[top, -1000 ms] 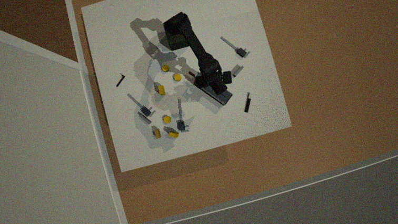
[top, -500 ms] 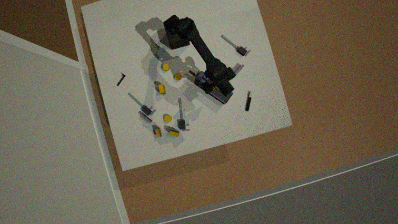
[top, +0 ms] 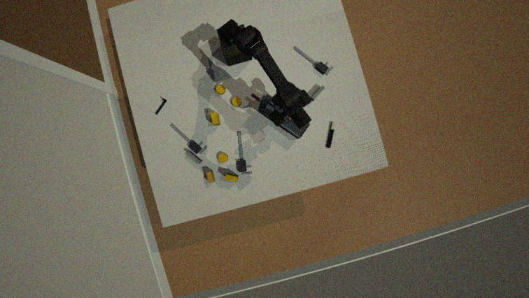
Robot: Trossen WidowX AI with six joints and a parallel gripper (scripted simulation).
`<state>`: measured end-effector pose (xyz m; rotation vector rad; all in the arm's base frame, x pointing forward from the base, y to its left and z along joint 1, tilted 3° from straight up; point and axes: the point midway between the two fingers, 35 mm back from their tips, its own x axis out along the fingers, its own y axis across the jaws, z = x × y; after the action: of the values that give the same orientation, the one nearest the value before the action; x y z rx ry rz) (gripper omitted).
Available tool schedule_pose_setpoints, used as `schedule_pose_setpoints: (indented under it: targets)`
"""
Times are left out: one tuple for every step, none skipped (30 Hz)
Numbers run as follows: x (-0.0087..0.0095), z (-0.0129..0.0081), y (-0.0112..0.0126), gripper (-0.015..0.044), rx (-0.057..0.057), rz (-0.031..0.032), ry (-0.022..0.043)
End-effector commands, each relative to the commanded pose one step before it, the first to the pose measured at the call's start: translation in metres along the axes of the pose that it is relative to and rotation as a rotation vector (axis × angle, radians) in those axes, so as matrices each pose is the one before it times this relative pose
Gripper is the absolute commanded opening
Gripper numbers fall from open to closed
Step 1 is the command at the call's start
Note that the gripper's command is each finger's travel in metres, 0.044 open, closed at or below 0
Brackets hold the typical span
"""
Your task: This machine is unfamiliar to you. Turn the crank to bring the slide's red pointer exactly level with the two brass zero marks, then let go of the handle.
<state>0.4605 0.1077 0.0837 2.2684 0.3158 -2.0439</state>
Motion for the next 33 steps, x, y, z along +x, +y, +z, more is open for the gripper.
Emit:
schedule_pose_setpoints:
  targets:
    - [-0.00146,-0.00062,0.00061,0.0440,-0.0074,0.00573,0.00514]
    - [0.00000,0.00000,0.00000,0.0440,0.0000,0.00000,0.00000]
    - [0.00000,0.00000,0.00000,0.0440,0.0000,0.00000,0.00000]
    - [0.00000,0.00000,0.00000,0.0440,0.0000,0.00000,0.00000]
    - [0.00000,0.00000,0.00000,0.0440,0.0000,0.00000,0.00000]
    - [0.00000,0.00000,0.00000,0.0440,0.0000,0.00000,0.00000]
    - [-0.00068,-0.00015,-0.00009,0.0440,0.0001,-0.00007,-0.00002]
    - [-0.00205,-0.00042,-0.00028,0.0440,0.0002,-0.00020,-0.00006]
    - [-0.00342,-0.00066,-0.00047,0.0440,0.0004,-0.00033,-0.00011]
    - [-0.00431,-0.00074,-0.00059,0.0440,0.0005,-0.00042,-0.00014]
    - [-0.00433,-0.00065,-0.00059,0.0440,0.0005,-0.00042,-0.00015]
    - [-0.00433,-0.00056,-0.00060,0.0440,0.0005,-0.00042,-0.00016]
    - [-0.00433,-0.00046,-0.00060,0.0440,0.0005,-0.00042,-0.00017]
    - [-0.00432,-0.00037,-0.00060,0.0440,0.0005,-0.00042,-0.00017]
    - [-0.00432,-0.00027,-0.00060,0.0440,0.0005,-0.00042,-0.00018]
    - [-0.00431,-0.00018,-0.00060,0.0440,0.0005,-0.00042,-0.00019]
    - [-0.00429,-0.00008,-0.00060,0.0440,0.0005,-0.00042,-0.00020]
    - [-0.00430,0.00001,-0.00060,0.0440,0.0005,-0.00042,-0.00021]
    - [-0.00429,0.00010,-0.00060,0.0440,0.0005,-0.00042,-0.00021]
    - [-0.00426,0.00020,-0.00059,0.0440,0.0005,-0.00042,-0.00022]
    - [-0.00337,0.00022,-0.00047,0.0440,0.0004,-0.00033,-0.00018]
    - [-0.00202,0.00016,-0.00028,0.0440,0.0002,-0.00020,-0.00011]
    - [-0.00067,0.00006,-0.00009,0.0440,0.0001,-0.00007,-0.00004]
    - [-0.00026,0.00010,0.00032,0.0440,0.0066,-0.00091,0.00127]
    - [-0.00076,0.00031,0.00097,0.0440,0.0197,-0.00277,0.00380]
    - [-0.00126,0.00052,0.00162,0.0440,0.0329,-0.00473,0.00624]
    - [-0.00151,0.00062,0.00196,0.0440,0.0396,-0.00590,0.00738]
    - [-0.00150,0.00060,0.00197,0.0440,0.0396,-0.00611,0.00721]
    - [-0.00149,0.00058,0.00198,0.0440,0.0395,-0.00631,0.00703]
    - [-0.00148,0.00055,0.00200,0.0440,0.0395,-0.00651,0.00685]
    - [-0.00147,0.00053,0.00201,0.0440,0.0394,-0.00670,0.00666]
    - [-0.00146,0.00051,0.00202,0.0440,0.0393,-0.00688,0.00647]
    - [-0.00145,0.00049,0.00204,0.0440,0.0393,-0.00706,0.00627]
